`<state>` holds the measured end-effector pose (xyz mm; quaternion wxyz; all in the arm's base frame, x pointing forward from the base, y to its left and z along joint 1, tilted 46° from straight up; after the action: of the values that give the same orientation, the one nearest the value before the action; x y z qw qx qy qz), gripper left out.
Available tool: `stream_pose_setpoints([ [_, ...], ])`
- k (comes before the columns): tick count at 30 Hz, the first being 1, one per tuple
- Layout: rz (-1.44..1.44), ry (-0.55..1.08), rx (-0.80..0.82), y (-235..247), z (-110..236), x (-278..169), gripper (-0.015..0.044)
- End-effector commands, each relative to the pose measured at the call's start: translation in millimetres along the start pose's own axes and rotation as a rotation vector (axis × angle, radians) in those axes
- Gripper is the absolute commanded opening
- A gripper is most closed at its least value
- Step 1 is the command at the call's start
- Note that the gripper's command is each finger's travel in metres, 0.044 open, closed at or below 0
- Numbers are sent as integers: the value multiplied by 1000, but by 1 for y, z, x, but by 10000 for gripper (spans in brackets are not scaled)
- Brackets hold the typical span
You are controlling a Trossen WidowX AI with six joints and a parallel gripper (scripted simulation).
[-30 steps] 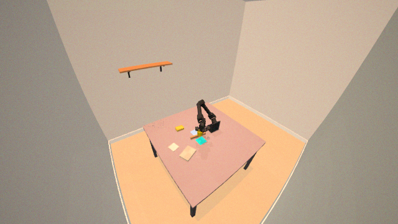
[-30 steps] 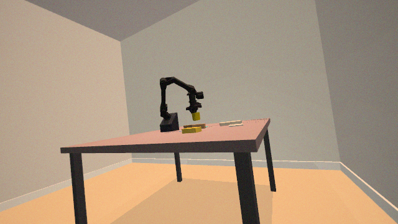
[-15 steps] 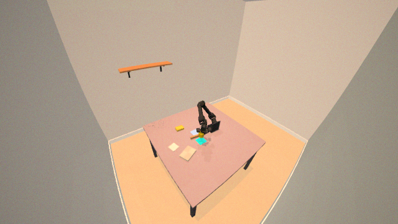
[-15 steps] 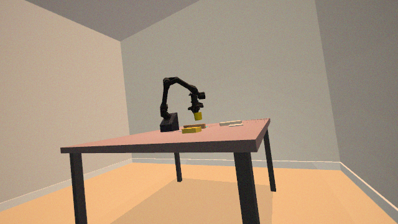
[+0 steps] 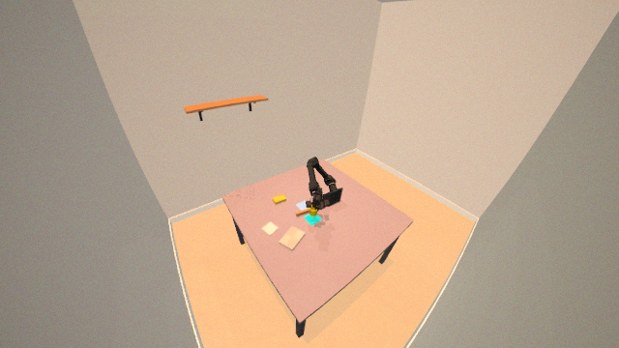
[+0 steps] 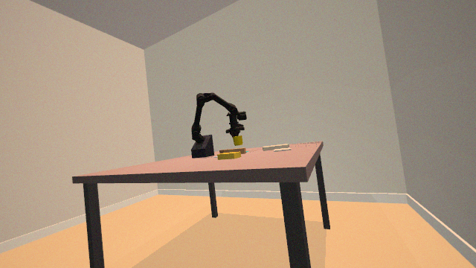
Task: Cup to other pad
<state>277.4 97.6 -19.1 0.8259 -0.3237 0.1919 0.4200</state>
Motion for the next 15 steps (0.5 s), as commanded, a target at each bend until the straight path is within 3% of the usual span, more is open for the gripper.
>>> stream_pose_setpoints([
  [1, 8, 13, 1, 1, -11, 0, 0],
  [15, 7, 13, 1, 1, -35, 0, 0],
])
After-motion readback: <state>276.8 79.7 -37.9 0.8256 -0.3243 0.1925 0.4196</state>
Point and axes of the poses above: the point midway between the two fingers, 35 mm back from their tips, its own z axis back along the fingers, its own y axis across the jaws, x = y × z, the point moved 7 cm from there along z, back along the fingers, and after that the axes turned 4 degrees about -z, right-handed, at the moved point
